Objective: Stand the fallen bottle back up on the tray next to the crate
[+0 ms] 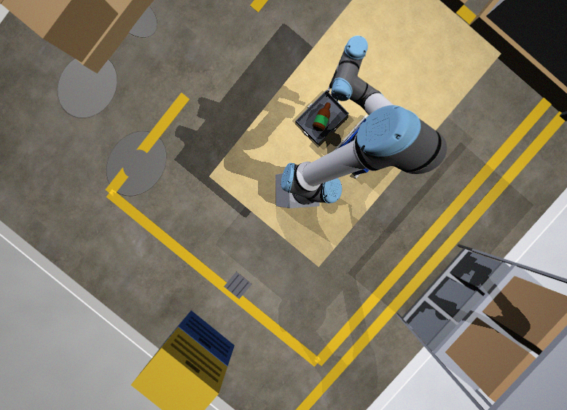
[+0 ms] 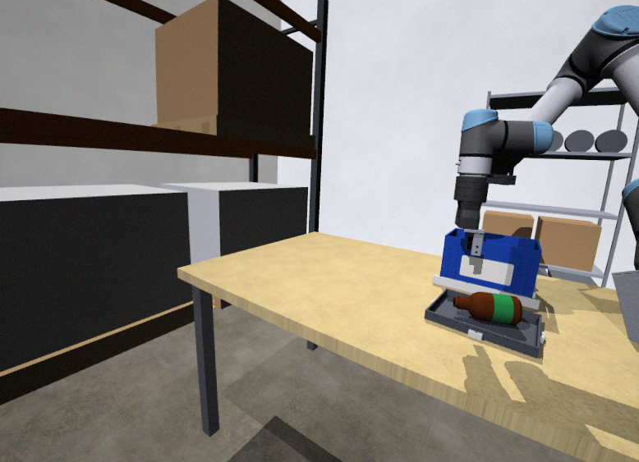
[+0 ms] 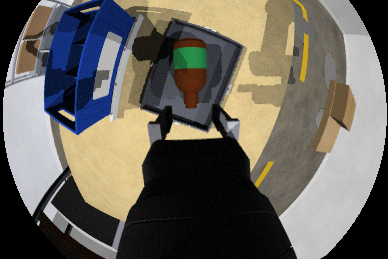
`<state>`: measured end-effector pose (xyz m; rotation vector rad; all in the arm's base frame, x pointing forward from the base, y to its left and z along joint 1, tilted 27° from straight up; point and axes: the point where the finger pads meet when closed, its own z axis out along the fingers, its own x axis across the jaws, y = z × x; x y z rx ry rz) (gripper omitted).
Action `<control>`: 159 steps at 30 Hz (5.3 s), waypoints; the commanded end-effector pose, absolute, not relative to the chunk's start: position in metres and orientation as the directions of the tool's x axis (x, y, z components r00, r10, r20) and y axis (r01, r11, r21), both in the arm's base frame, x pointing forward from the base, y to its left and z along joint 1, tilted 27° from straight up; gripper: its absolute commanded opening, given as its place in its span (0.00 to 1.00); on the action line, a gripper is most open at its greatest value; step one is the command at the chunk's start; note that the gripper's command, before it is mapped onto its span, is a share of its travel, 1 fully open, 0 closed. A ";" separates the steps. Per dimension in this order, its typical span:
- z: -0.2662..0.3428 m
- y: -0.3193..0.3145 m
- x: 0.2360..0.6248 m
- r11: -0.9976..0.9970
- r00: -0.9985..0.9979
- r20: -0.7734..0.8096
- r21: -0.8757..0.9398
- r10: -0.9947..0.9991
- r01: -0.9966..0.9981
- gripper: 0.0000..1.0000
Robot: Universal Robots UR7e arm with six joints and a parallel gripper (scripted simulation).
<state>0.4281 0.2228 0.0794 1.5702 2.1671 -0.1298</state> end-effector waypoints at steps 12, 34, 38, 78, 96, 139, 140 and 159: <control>0.079 0.223 0.429 0.345 -0.244 -0.414 0.189 0.877 0.920 1.00; 0.039 0.208 0.442 0.345 -0.244 -0.414 0.189 0.877 0.920 1.00; 0.026 0.203 0.447 0.345 -0.244 -0.414 0.189 0.877 0.920 1.00; -0.024 0.185 0.464 0.345 -0.244 -0.414 0.189 0.877 0.920 1.00; -0.024 0.185 0.464 0.345 -0.244 -0.414 0.189 0.877 0.920 1.00; -0.037 0.180 0.468 0.345 -0.244 -0.414 0.189 0.877 0.920 1.00; -0.038 0.179 0.469 0.345 -0.244 -0.414 0.189 0.877 0.920 1.00; -0.054 0.173 0.474 0.345 -0.244 -0.414 0.189 0.877 0.920 1.00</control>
